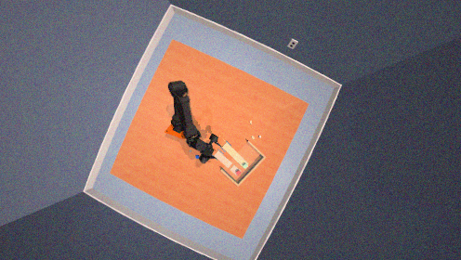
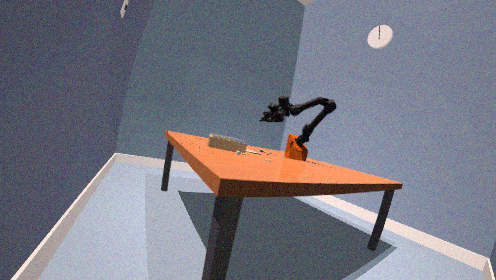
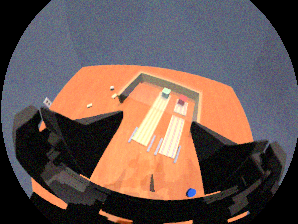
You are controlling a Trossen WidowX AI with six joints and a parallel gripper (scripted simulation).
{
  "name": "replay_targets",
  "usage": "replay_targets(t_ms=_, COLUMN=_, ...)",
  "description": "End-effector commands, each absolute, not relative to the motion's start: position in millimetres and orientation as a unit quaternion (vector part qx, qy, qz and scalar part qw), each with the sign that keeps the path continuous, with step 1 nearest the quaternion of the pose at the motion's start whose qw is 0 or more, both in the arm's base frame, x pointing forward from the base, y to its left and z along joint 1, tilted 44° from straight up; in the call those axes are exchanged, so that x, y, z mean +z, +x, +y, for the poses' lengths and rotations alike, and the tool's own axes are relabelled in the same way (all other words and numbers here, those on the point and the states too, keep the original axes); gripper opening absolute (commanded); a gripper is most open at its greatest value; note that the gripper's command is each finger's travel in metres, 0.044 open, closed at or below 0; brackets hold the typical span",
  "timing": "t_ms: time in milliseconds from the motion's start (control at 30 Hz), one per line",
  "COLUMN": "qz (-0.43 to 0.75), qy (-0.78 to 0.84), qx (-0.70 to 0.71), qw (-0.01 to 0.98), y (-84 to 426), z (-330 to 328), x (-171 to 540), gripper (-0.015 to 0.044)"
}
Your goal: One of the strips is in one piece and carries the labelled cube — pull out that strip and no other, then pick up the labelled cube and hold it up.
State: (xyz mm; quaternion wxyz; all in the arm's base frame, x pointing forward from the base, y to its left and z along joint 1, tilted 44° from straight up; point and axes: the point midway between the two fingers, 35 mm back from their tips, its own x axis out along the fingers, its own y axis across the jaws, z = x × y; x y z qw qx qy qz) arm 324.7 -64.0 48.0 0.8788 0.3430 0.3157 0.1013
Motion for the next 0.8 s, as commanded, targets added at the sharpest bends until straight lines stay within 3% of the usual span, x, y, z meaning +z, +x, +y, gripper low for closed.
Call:
replay_targets(t_ms=0, qz=0.319, qy=0.350, qx=0.109, qw=0.874, y=324, z=-59, x=45, gripper=0.0400)
replay_targets(t_ms=300, qz=0.319, qy=0.350, qx=0.109, qw=0.874, y=324, z=-59, x=45, gripper=0.0400)
replay_targets(t_ms=767, qz=0.561, qy=0.375, qx=0.146, qw=0.723, y=378, z=-11, x=0, gripper=0.0033)
